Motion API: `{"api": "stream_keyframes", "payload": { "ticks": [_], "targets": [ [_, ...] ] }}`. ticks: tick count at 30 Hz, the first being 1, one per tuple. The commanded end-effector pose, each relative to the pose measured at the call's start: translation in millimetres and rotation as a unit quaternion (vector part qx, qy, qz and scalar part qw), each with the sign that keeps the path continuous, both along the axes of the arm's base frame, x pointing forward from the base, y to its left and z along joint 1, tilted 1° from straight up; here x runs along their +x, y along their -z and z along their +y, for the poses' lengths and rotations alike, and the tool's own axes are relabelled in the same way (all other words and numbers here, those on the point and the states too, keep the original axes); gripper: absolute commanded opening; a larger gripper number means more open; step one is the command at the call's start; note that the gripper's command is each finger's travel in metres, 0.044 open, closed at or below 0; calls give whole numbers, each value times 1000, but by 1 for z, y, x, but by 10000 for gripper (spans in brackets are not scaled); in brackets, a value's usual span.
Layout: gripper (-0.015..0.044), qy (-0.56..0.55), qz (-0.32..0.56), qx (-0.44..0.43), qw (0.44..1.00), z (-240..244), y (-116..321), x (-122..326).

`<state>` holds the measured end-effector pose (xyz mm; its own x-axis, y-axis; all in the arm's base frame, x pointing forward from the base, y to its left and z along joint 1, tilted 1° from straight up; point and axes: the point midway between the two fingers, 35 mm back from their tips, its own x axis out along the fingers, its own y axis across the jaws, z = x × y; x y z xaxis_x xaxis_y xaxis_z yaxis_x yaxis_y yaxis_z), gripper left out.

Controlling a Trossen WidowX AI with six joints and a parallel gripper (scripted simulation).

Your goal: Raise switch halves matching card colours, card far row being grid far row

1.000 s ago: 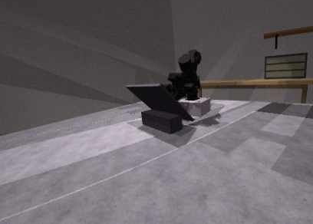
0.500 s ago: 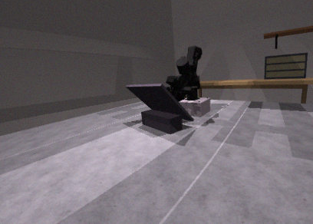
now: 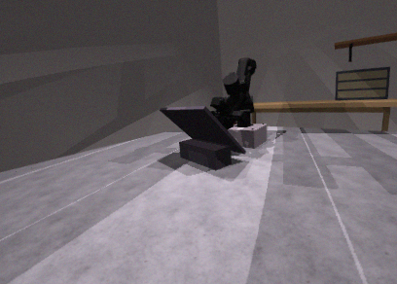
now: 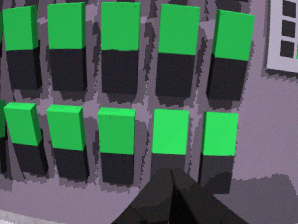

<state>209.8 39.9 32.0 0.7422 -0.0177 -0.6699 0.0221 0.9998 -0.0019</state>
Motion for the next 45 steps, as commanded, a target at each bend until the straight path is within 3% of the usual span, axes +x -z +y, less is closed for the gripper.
{"api": "stream_keyframes", "payload": {
  "ticks": [1, 45],
  "targets": [
    [0, -3, 1, 0, 1000, 0, 1, 0],
    [0, -3, 1, 0, 1000, 0, 4, 3]
  ]
}}
